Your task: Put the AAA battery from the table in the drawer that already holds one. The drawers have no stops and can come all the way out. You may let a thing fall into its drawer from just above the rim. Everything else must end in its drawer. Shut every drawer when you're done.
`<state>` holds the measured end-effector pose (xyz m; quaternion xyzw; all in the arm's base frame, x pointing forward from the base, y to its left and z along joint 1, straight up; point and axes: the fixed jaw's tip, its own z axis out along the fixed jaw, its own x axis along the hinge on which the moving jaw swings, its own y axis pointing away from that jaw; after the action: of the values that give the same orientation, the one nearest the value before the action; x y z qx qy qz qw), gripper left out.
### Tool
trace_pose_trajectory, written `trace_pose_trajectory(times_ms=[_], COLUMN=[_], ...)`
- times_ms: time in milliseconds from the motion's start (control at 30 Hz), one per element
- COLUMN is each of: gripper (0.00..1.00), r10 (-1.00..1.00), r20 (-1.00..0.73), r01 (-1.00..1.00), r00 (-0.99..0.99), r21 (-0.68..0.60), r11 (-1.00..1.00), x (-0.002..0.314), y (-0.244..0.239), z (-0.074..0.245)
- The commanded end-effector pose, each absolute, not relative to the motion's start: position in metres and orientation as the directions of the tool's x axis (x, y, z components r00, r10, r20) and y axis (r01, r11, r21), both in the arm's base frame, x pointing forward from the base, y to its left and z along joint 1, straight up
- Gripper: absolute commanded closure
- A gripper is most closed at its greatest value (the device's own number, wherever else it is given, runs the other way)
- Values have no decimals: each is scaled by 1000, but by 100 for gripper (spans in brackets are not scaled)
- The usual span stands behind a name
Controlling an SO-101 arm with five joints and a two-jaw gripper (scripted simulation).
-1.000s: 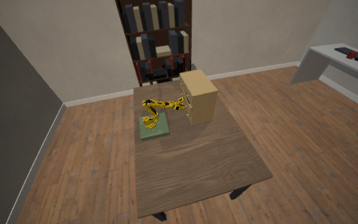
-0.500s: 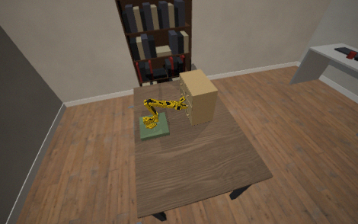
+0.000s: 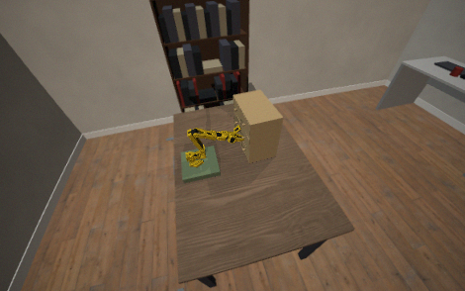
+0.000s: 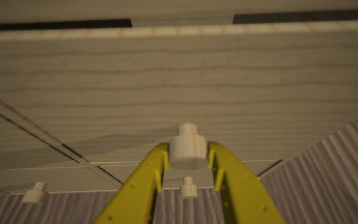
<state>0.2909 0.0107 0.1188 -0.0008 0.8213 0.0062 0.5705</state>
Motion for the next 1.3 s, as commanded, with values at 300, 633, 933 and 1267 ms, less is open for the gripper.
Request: trace_pose_trajectory(times_ms=[300, 633, 933, 1267], gripper=[100, 100, 98, 90], r10=[0, 6, 6, 6], r20=[-940, -937, -937, -937], r01=[-7, -4, -4, -4], r00=[-341, -349, -349, -349], r21=[2, 8, 8, 8], r11=[1000, 1000, 1000, 1000], x=[294, 291, 291, 291], y=[10, 10, 10, 10], z=[120, 119, 119, 119])
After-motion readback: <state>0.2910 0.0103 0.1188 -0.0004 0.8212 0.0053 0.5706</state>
